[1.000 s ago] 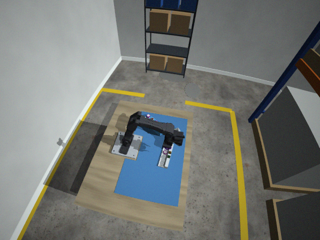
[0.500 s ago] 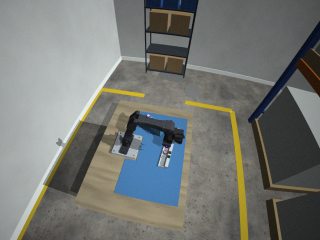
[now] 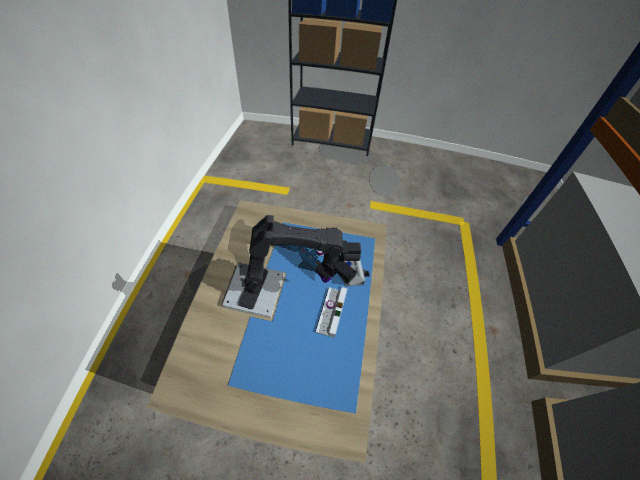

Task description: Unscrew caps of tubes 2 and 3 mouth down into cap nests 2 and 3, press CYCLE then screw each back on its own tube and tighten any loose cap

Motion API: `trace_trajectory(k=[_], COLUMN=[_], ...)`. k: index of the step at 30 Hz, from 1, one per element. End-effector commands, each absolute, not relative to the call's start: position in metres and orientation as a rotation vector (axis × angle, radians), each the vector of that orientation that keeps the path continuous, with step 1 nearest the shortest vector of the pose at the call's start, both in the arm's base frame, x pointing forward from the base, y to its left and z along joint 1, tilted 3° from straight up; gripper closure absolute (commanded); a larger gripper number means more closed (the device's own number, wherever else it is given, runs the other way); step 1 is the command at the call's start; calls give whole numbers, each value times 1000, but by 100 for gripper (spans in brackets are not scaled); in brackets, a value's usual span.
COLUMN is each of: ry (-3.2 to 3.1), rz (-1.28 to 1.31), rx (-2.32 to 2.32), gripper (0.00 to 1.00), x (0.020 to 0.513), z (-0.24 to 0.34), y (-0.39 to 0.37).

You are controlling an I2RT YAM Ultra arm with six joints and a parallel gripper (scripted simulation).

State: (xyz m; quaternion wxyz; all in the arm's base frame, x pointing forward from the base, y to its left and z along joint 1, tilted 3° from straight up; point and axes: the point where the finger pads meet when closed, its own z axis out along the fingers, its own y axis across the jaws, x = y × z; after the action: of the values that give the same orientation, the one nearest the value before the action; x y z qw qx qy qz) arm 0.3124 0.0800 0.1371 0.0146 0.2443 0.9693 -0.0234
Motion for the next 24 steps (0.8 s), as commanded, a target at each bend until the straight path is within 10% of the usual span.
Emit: trace_trajectory(k=[1, 24], ry=[2860, 2831], rz=[-41, -34], rx=[1151, 1230], gripper=[51, 51], x=[307, 220], z=[143, 134], y=[93, 225])
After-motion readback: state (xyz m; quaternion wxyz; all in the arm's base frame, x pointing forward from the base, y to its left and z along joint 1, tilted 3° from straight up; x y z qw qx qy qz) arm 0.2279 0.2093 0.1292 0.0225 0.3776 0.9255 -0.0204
